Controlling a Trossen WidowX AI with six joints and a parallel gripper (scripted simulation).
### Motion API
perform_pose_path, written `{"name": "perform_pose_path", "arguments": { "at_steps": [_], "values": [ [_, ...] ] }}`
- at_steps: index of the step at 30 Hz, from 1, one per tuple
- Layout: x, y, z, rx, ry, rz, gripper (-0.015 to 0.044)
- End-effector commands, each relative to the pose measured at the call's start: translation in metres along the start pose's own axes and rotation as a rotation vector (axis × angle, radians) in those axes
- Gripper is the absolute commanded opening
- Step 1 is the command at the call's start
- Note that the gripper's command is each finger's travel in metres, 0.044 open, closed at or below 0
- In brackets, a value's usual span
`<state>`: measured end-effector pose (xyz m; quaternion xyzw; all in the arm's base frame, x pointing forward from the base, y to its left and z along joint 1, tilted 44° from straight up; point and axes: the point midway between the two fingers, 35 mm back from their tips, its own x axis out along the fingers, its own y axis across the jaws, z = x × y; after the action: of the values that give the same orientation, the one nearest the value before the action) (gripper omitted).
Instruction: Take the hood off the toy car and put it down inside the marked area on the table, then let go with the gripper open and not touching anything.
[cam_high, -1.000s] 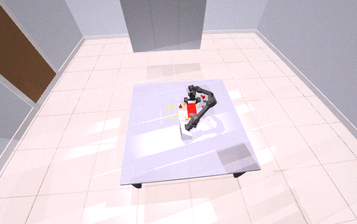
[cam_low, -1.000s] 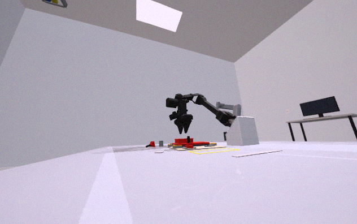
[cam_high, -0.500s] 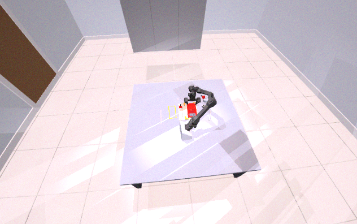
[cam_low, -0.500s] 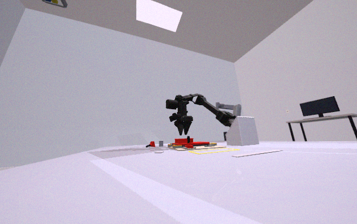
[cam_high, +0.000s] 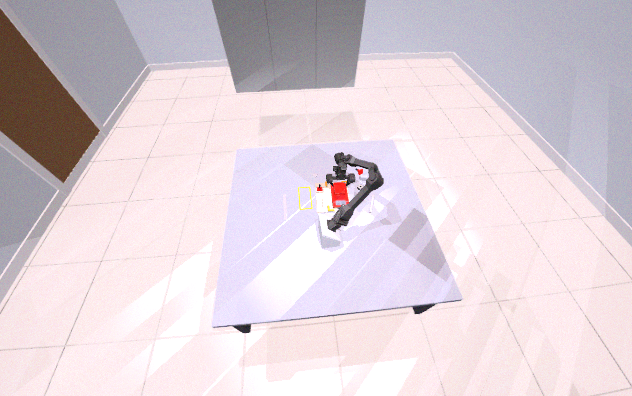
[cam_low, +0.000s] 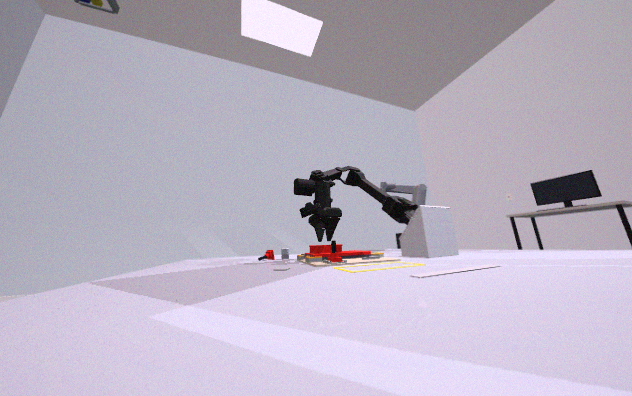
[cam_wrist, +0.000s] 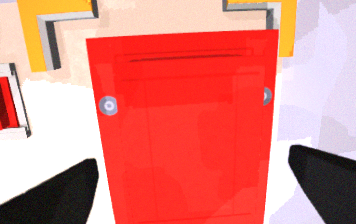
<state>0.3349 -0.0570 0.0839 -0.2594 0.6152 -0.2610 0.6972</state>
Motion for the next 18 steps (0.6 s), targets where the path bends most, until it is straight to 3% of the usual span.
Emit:
{"name": "perform_pose_path", "arguments": {
  "at_steps": [1,18],
  "values": [
    [0.0062,0.0001,-0.0029,-0.008,0.012,-0.006,0.044],
    [0.0105,-0.0003,-0.0032,-0.008,0.012,-0.007,0.044]
  ]
}}
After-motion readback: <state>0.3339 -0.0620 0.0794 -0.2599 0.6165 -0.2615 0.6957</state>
